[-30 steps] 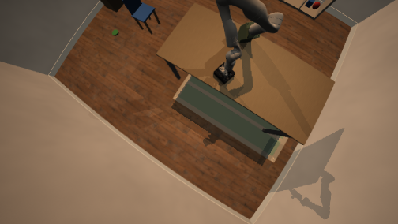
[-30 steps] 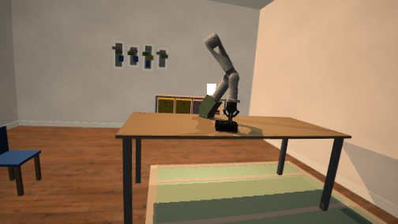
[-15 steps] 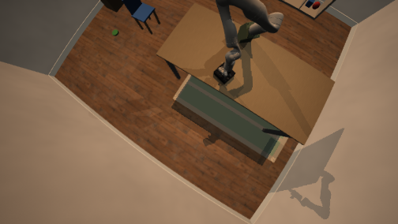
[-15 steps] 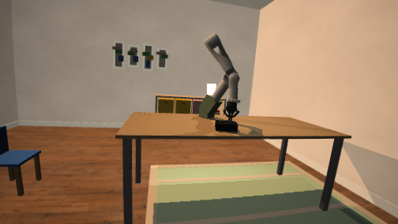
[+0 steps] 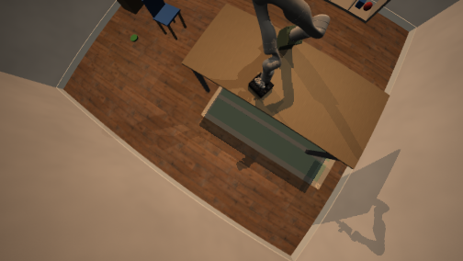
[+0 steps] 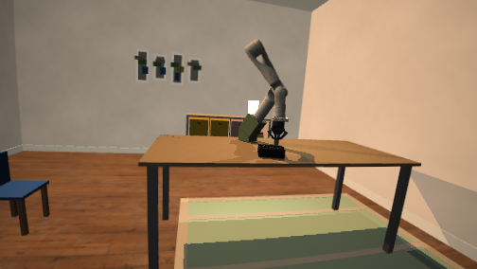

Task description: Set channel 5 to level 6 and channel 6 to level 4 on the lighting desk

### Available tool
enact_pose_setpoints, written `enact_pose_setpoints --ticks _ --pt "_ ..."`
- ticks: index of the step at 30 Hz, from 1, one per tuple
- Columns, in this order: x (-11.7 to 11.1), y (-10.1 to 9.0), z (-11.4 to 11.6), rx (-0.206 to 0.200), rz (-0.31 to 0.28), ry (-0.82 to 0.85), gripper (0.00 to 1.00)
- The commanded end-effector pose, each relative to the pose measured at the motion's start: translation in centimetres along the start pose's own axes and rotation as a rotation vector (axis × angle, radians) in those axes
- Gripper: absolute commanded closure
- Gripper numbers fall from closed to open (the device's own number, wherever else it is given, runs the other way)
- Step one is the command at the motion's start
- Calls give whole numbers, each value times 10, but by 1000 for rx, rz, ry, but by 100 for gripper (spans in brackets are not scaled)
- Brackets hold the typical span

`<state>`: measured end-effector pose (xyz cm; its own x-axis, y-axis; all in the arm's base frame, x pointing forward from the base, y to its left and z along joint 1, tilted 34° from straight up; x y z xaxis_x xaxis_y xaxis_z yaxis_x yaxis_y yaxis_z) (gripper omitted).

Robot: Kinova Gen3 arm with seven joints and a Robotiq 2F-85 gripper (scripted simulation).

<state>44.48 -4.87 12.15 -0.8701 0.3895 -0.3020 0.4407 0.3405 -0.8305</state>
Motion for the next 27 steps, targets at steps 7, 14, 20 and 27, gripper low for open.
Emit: enact_pose_setpoints --ticks 7,14,20,27 --pt "-2 -25 2 4 7 3 100" --pt "-2 -31 2 4 7 3 100" --pt "-2 -31 2 4 7 3 100" --pt "-2 -31 2 4 7 3 100"
Point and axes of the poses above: the point where the finger pads meet when closed, its own y axis out along the fingers, its own z axis across the jaws, x = y × z, the point moved 3 cm from there along -y, back along the fingers, and after that the axes turned 1 degree about y, right-handed, at the moved point
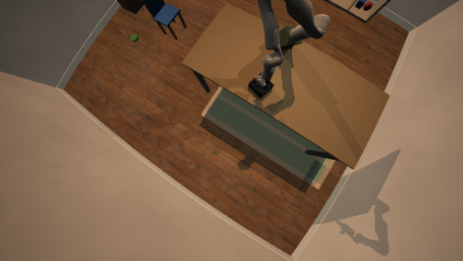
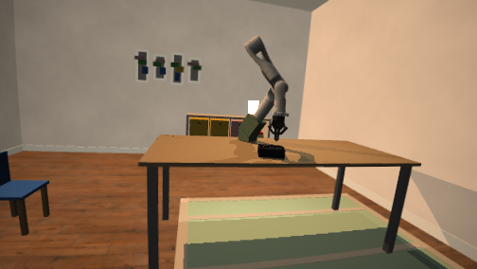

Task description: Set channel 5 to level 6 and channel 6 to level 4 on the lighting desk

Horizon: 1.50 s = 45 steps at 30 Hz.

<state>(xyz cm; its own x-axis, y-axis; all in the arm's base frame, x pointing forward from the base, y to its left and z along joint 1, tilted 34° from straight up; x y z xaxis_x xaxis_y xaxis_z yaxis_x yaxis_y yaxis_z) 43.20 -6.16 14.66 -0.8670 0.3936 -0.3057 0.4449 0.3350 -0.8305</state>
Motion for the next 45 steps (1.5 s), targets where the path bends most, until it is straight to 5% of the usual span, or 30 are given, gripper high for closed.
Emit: enact_pose_setpoints --ticks 1,23,45 --pt "0 0 0 1 1 0 100" --pt "0 0 0 1 2 46 100" --pt "3 1 -3 1 5 281 100"
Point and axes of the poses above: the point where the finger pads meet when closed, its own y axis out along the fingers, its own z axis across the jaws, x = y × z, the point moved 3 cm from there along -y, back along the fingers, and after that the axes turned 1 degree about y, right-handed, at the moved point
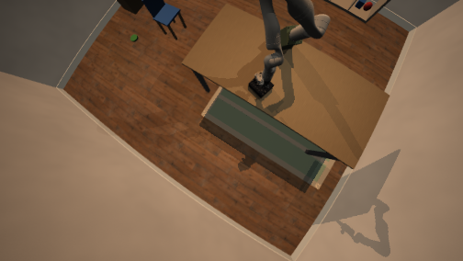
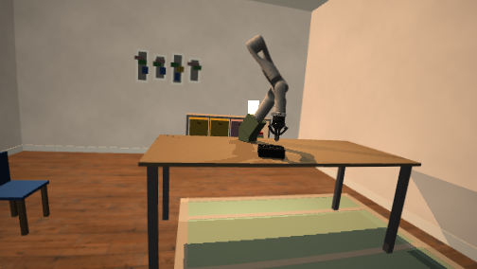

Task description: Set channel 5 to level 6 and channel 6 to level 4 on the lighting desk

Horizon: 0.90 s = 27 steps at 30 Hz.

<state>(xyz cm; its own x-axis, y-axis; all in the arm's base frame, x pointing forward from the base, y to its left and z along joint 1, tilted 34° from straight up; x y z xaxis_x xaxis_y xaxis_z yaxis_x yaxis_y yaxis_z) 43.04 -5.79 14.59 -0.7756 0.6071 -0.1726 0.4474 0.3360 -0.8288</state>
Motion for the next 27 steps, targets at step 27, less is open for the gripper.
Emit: enact_pose_setpoints --ticks 27 --pt "9 1 -3 0 10 594 100"
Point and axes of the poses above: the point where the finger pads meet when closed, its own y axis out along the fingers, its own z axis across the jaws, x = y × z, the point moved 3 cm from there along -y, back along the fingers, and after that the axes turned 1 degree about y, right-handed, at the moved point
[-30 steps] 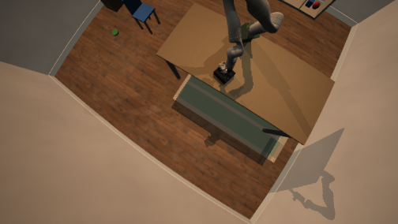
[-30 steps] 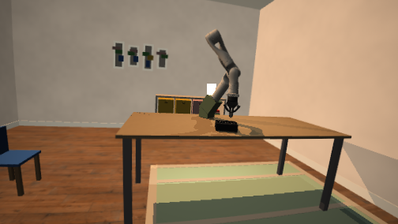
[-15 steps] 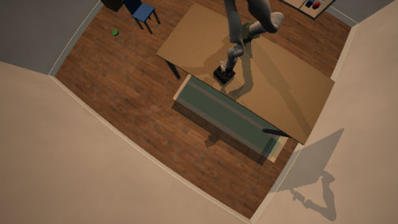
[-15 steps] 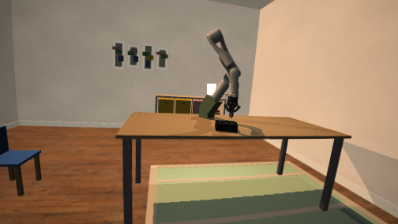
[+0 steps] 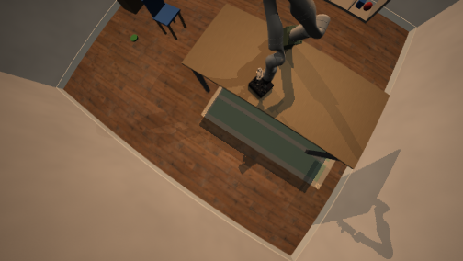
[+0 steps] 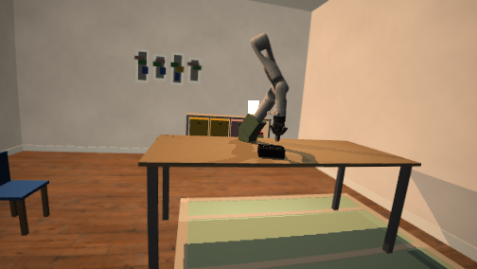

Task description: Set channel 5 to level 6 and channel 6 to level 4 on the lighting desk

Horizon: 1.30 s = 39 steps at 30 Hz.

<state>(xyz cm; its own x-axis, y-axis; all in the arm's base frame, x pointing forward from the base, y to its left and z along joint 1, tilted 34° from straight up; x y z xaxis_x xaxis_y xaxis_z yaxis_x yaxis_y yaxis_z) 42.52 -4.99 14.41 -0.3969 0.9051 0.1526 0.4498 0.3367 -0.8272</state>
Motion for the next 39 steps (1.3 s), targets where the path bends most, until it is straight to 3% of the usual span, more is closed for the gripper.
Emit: enact_pose_setpoints --ticks 1,39 --pt "0 -1 0 1 9 4 100" --pt "18 1 9 -6 8 1125 100"
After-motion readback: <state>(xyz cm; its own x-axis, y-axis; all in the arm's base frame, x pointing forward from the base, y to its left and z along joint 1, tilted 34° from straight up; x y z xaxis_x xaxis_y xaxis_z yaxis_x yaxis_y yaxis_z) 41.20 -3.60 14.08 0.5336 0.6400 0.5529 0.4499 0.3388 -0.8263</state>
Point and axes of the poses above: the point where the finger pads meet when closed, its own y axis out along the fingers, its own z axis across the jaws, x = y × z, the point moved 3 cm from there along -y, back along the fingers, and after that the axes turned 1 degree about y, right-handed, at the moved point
